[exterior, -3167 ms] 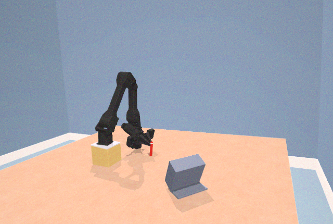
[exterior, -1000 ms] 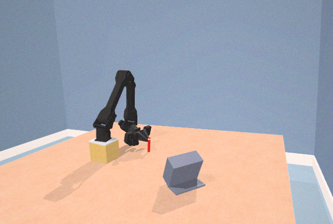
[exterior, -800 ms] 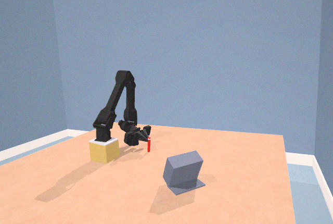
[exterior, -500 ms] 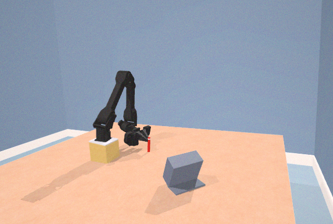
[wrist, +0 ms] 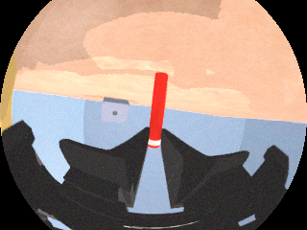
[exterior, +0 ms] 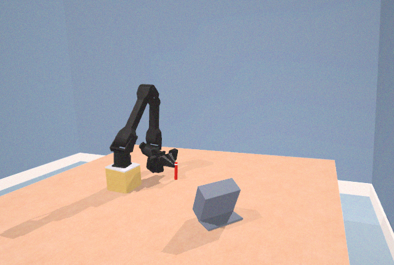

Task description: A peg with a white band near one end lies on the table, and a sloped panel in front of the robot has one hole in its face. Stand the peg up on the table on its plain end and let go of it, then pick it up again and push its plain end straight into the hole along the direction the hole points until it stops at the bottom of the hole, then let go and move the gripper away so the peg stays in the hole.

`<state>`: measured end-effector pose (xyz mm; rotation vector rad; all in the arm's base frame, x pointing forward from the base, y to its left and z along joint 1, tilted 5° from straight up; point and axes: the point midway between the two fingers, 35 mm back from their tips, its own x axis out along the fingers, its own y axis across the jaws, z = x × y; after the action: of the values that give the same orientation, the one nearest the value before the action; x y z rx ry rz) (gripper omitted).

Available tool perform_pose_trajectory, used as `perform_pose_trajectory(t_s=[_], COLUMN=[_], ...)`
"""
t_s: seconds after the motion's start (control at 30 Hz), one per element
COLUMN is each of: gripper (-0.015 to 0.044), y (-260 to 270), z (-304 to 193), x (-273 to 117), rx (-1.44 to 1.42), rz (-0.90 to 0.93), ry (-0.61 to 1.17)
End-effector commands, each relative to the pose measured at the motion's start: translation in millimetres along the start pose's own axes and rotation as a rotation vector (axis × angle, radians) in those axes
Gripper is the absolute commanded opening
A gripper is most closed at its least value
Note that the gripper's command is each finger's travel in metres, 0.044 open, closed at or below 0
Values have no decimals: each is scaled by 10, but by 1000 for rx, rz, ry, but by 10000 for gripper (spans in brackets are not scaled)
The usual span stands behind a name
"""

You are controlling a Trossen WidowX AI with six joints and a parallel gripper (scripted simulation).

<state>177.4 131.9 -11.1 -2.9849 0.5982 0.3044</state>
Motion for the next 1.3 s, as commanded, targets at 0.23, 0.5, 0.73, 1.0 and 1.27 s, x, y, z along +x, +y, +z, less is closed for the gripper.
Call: perform_pose_trajectory(t_s=[0.23, 0.5, 0.73, 1.0, 1.27], gripper=[49, 49, 49, 130, 130], y=[2, 2, -1, -4, -4], z=[22, 27, 22, 15, 15], x=[-14, -23, -26, -25, -25], rx=[-3, -8, -10, -12, -12], rz=[-4, -11, -15, -17, -17], ry=[4, 11, 14, 17, 17])
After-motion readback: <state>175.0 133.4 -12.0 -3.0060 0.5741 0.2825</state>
